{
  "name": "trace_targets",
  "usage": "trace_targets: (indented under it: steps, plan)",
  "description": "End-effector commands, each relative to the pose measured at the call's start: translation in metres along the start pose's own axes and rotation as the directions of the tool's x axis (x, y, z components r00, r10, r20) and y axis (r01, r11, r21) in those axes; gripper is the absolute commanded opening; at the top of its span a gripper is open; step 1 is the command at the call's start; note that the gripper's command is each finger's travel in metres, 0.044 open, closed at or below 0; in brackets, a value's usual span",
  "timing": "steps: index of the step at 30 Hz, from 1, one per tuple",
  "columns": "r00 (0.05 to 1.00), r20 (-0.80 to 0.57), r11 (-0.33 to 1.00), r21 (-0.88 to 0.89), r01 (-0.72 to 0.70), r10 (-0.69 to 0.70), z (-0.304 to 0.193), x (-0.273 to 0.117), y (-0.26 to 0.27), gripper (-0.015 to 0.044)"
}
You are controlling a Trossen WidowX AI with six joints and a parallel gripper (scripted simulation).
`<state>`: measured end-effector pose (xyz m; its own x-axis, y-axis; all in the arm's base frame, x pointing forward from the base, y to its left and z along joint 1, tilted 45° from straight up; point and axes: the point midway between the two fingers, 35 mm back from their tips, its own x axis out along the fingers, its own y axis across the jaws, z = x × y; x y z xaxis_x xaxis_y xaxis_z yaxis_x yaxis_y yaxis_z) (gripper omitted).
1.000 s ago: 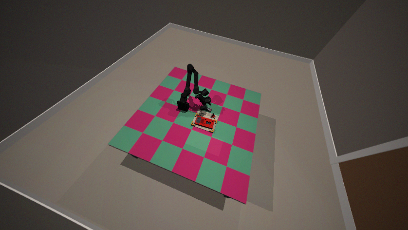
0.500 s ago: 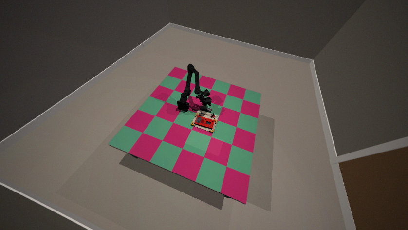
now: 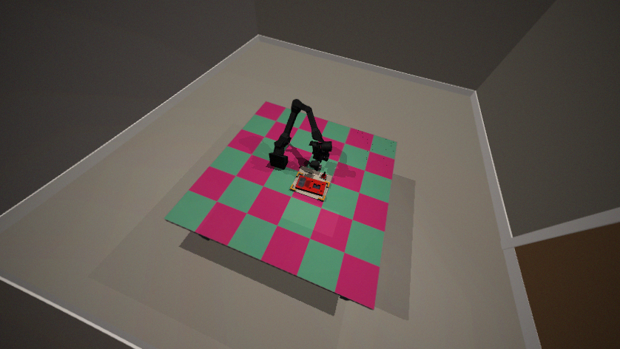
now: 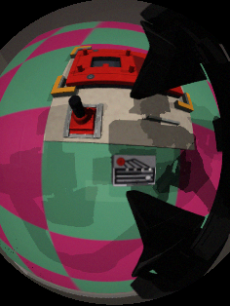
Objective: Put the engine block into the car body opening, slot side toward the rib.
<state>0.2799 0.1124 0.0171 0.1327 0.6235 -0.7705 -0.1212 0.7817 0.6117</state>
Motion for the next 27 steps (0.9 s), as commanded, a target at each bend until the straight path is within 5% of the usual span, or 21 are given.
trace_targets:
  steps: [1, 6, 14, 27]
  plan:
    - [0.993, -0.112, 0.999, -0.004, -0.039, 0.039, 0.005, -0.016, 0.004, 0.0440]
    - [0.966, -0.234, 0.994, 0.013, -0.112, 0.112, 0.010, -0.043, 0.014, 0.0440]
    - [0.961, -0.247, 0.992, 0.017, -0.123, 0.124, 0.011, -0.047, 0.016, 0.0440]
    - [0.961, -0.247, 0.992, 0.017, -0.125, 0.126, -0.001, 0.002, 0.022, 0.0440]
